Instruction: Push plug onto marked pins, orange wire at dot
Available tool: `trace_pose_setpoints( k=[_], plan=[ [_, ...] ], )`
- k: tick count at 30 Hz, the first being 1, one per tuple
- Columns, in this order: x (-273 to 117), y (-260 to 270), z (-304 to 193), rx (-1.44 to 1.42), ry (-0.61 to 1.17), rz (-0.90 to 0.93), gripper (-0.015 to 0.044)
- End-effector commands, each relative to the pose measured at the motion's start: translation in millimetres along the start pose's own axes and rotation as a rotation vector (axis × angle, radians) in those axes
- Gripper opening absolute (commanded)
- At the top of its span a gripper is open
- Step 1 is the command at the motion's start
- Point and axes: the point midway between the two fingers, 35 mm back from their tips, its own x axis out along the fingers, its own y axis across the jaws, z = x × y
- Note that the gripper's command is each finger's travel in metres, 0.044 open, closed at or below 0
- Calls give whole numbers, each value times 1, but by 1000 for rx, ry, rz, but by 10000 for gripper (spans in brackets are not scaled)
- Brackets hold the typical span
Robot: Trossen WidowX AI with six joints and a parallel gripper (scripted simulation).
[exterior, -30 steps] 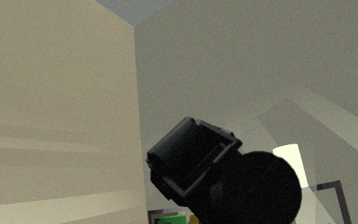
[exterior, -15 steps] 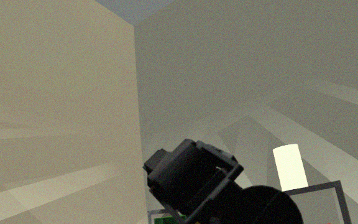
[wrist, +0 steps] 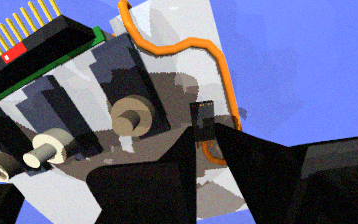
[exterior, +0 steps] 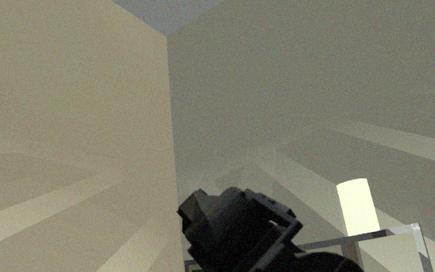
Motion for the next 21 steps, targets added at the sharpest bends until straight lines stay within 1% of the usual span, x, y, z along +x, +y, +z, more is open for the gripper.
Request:
trace_pose_setpoints(
  k=[1, 6, 16, 21],
  plan=[
    [1, 0, 0, -3, 3, 3, 3],
    [-10, 0, -1, -3, 3, 2, 0],
    [-55, 0, 0, -3, 2, 1, 0],
    [-59, 1, 1, 30, 2, 1, 0]
  ],
)
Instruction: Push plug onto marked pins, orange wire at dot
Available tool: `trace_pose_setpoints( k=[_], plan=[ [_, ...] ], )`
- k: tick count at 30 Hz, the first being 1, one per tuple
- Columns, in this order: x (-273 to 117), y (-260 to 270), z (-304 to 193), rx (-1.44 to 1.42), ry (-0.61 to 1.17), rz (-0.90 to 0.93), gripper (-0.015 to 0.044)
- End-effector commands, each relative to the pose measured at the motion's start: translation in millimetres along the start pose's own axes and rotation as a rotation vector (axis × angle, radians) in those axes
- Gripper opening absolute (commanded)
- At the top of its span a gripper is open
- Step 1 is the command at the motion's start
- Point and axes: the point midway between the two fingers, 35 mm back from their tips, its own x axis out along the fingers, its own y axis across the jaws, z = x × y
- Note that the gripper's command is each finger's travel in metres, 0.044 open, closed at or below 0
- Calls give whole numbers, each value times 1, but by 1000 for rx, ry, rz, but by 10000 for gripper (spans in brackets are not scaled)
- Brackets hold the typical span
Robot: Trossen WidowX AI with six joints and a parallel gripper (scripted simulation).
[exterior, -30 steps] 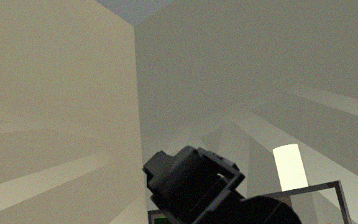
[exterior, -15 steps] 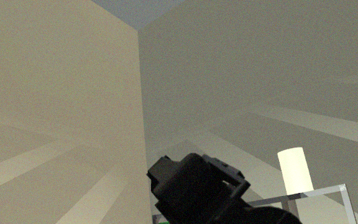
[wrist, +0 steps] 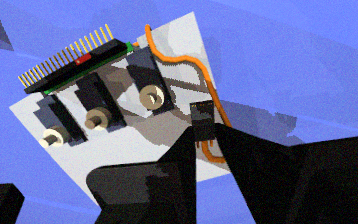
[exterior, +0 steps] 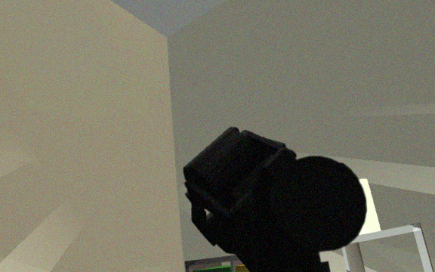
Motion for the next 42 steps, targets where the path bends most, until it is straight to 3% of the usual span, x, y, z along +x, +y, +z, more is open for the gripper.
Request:
trace_pose_setpoints(
  k=[1, 42],
  plan=[
    [-3, 2, 2, 49, -7, -2, 0],
    [-20, 60, 67, 1414, -10, 7, 0]
  ],
)
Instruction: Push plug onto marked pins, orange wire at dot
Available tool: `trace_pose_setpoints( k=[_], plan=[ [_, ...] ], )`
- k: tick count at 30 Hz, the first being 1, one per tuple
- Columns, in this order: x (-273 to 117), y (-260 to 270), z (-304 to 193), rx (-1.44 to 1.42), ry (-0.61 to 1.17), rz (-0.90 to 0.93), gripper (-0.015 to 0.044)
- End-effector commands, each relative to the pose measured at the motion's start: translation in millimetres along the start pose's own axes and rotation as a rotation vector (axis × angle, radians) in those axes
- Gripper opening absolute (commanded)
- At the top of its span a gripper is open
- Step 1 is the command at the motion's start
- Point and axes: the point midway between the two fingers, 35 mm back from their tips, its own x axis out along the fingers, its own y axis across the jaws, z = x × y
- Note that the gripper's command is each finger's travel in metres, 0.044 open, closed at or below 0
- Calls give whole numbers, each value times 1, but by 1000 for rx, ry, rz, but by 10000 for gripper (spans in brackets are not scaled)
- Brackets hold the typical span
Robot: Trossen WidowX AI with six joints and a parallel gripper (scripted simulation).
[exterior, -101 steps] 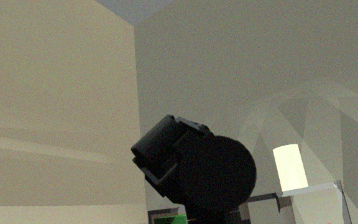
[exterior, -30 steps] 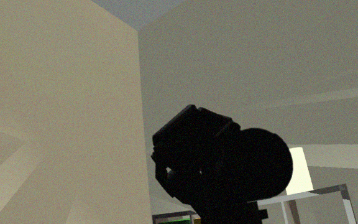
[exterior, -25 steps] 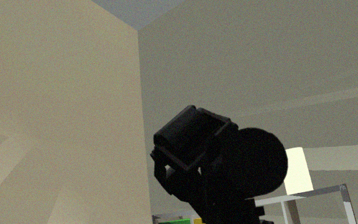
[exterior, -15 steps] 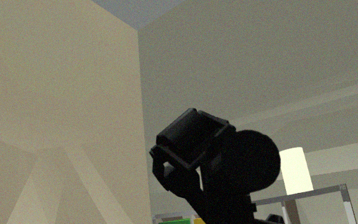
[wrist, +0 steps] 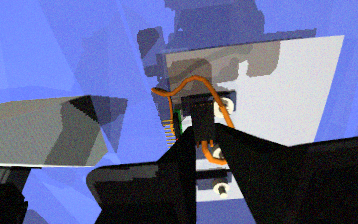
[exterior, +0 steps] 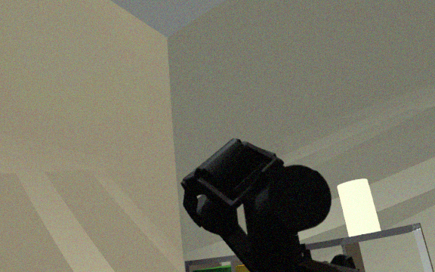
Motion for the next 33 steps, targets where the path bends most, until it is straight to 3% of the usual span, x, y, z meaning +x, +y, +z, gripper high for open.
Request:
trace_pose_setpoints(
  k=[1, 33],
  plan=[
    [-1, 9, -4, 135, -6, 1, 0],
    [9, 85, -35, 1207, -1, 6, 0]
  ],
)
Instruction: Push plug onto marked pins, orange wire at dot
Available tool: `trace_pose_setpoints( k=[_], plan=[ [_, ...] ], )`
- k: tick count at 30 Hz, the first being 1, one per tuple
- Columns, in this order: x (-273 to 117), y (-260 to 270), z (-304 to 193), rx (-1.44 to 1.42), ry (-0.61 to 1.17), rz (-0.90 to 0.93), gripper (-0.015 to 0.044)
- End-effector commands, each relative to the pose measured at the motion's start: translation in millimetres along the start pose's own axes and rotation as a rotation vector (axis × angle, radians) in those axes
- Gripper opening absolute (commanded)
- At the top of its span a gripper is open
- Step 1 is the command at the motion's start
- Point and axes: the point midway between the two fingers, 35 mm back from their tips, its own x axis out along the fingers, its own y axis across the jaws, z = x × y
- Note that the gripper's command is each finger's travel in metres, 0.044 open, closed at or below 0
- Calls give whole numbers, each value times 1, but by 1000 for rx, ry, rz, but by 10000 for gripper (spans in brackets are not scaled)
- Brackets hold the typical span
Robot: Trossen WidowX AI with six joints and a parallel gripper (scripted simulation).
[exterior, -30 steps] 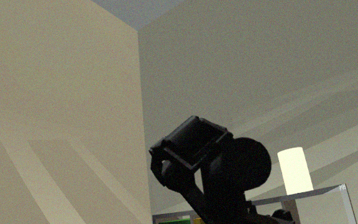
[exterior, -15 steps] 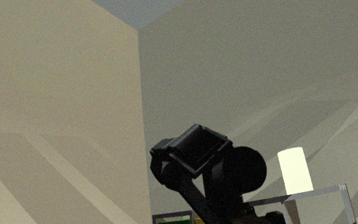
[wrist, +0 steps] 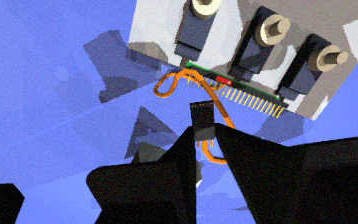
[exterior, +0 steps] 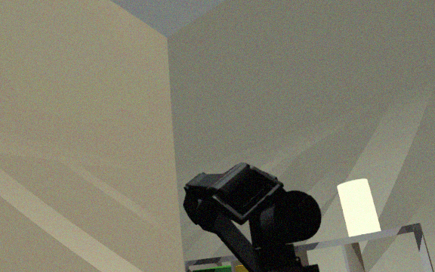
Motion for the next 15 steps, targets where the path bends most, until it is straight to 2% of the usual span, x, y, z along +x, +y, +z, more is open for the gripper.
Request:
trace_pose_setpoints(
  k=[1, 10, 15],
  plan=[
    [2, 2, -11, 135, -1, 6, 0],
    [9, 4, -35, 437, 1, 5, 0],
    [15, 4, -38, 475, 1, 5, 0]
  ],
)
